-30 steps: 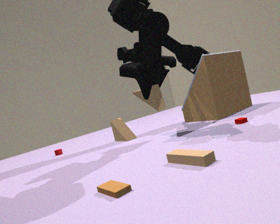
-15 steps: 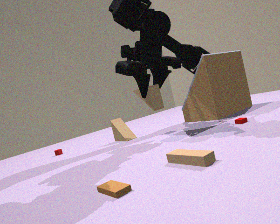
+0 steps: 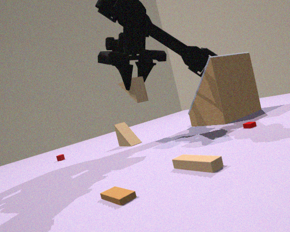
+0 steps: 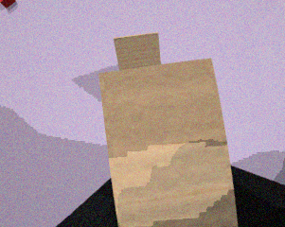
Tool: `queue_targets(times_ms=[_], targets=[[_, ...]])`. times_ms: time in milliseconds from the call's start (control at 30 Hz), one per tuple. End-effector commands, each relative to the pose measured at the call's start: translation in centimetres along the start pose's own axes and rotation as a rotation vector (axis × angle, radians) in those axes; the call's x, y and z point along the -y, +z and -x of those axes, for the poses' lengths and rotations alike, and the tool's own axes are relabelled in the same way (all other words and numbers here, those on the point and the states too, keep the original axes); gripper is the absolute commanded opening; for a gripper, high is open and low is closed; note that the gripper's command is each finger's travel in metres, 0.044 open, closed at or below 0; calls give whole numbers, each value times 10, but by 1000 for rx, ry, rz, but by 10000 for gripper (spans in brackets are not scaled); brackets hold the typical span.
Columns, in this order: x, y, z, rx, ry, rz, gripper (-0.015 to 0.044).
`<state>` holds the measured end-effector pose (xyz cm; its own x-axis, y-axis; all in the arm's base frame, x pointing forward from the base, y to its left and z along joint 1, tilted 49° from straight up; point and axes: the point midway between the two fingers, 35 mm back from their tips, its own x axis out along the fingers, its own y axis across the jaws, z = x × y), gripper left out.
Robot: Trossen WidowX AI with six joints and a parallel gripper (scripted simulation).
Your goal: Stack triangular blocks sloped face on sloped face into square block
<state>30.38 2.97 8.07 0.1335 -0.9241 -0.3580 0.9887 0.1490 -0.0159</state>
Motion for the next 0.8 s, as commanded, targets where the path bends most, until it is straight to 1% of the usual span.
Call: queue_targets(times_ms=[0,167,667,767], targets=[[-7,18,6,-4,13,-6,0],[-8,19,3,-4,12,-6,0],[-7,20,-67,27,-26,-10,0],[-6,20,-74,32,-31,-10,0]])
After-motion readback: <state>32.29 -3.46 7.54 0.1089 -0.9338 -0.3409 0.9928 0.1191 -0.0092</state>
